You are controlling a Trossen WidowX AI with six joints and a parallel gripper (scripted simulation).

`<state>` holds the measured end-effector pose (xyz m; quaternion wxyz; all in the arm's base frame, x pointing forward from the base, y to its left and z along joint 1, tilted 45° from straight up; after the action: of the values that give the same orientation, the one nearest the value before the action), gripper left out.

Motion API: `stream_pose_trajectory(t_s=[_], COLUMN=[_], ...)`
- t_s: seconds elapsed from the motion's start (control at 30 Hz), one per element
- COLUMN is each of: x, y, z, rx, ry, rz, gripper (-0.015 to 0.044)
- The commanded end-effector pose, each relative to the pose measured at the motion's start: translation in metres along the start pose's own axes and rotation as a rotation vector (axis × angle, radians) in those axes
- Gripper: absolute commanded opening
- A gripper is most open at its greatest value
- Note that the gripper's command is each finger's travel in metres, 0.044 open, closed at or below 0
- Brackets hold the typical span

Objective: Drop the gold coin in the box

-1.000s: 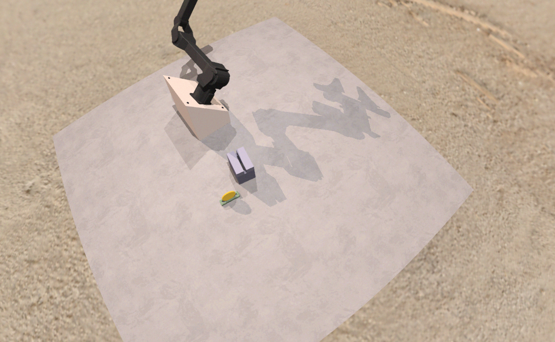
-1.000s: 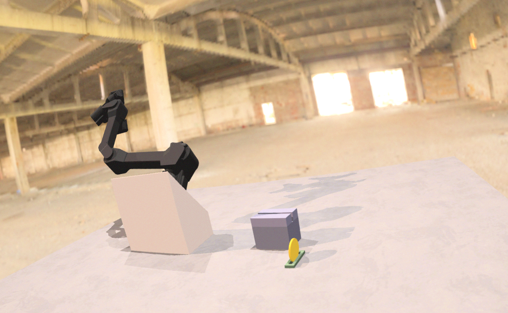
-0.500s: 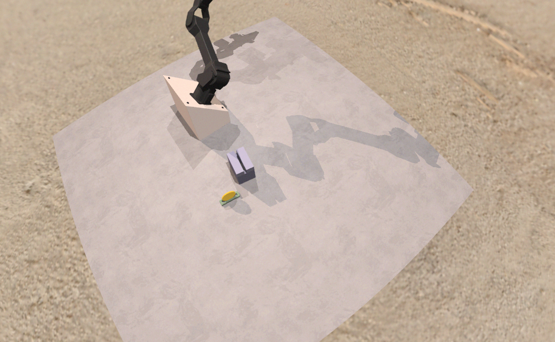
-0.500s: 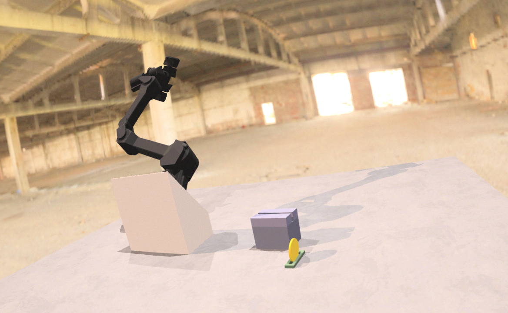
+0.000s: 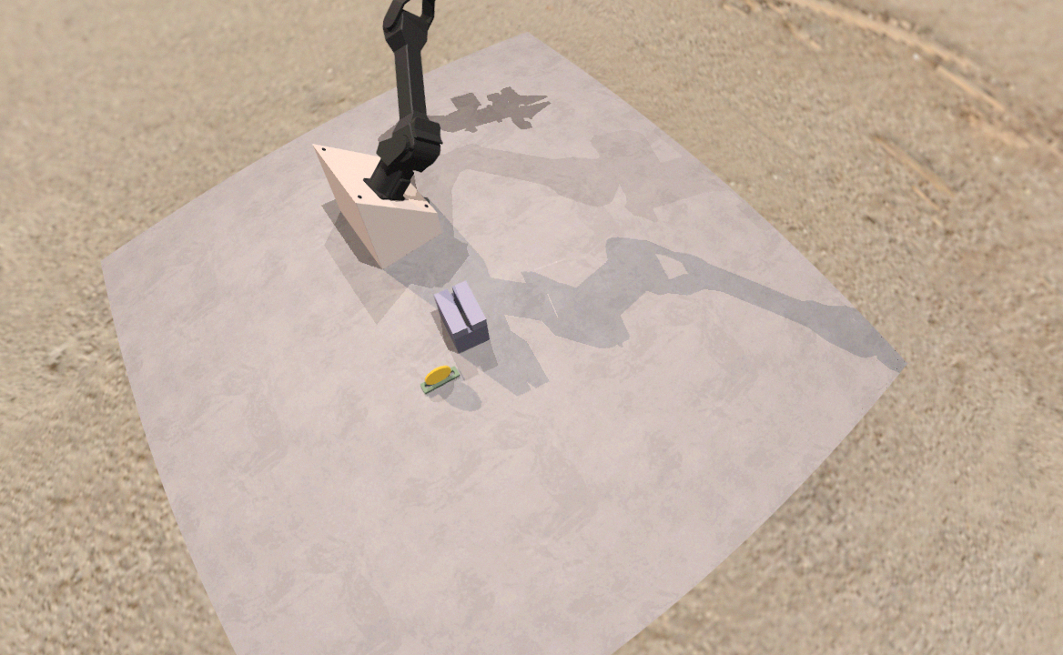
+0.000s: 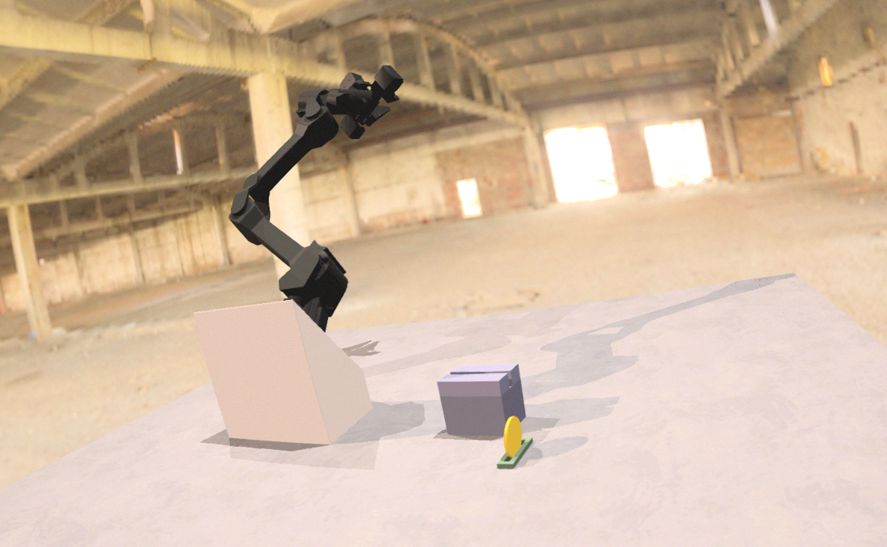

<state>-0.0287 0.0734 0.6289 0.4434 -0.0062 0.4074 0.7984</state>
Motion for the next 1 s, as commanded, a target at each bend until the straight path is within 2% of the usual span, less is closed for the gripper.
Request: stream_pose_trajectory(t_s=[0.0, 0.23, 0.43, 0.67, 0.8, 0.97], x=[-0.039, -0.113, -0.173, -0.218, -0.231, -0.253], y=[-0.040, -0.123, -0.197, -0.290, -0.322, -0.383], z=[0.012, 0.019, 0.003, -0.037, -0.057, -0.102], rx=[0.096, 0.281, 0.428, 0.624, 0.692, 0.812], ry=[-0.091, -0.271, -0.444, -0.604, -0.667, -0.825], rz=[0.106, 0.281, 0.416, 0.613, 0.692, 0.885], gripper=[0.0161, 0.0161, 0.0161, 0.0161, 0.0161, 0.0161])
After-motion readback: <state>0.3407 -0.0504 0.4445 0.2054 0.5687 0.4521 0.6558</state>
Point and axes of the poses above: the point midway between the two fingers, 35 mm back from their tips, its own z axis out along the fingers, its own x axis across the jaws, y = z × x, the point moved 5 cm from there along -z, back along the fingers, and after that the axes turned 12 degrees about -z, right-handed, at the moved point
